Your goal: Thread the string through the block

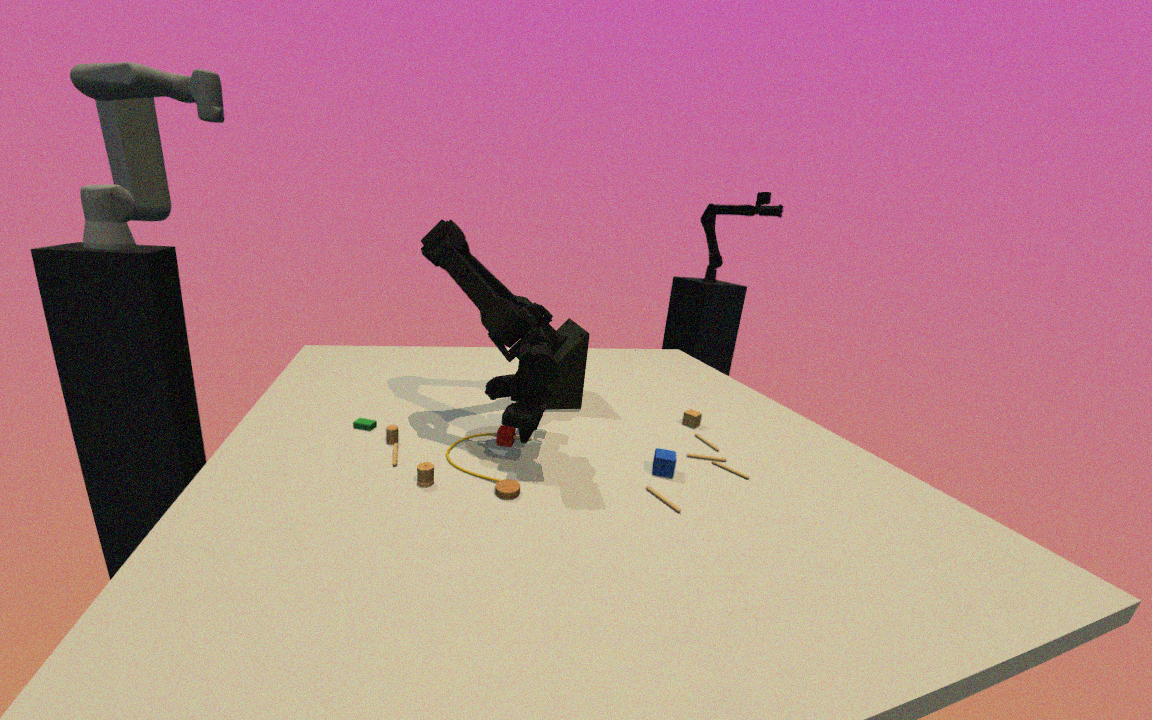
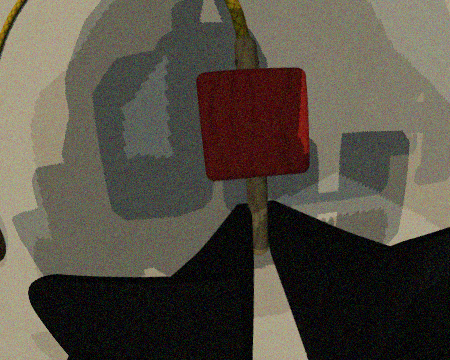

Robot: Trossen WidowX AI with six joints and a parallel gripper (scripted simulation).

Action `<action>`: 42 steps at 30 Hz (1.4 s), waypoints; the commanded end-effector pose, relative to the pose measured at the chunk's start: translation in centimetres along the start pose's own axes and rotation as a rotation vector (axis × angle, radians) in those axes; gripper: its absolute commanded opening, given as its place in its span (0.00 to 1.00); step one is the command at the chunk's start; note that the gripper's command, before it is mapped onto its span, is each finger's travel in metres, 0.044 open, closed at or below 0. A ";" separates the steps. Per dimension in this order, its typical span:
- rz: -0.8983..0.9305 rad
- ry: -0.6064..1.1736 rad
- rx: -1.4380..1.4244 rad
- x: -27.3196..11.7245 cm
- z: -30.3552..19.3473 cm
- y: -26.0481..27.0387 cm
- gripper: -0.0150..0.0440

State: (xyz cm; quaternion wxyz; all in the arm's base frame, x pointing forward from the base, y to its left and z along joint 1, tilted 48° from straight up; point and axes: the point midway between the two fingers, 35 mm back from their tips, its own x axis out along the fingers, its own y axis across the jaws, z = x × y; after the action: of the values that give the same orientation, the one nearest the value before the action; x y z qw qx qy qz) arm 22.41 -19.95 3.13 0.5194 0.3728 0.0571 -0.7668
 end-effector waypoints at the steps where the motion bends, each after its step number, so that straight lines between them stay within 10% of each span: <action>1: 0.001 -0.002 0.005 -0.1 -0.4 0.1 0.25; 42: -0.015 0.001 -0.015 -0.4 -5.8 0.2 0.25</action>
State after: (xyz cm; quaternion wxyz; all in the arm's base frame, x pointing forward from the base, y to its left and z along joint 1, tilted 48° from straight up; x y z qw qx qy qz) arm 25.33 -17.23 -0.46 0.5167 0.3668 0.0665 -0.7707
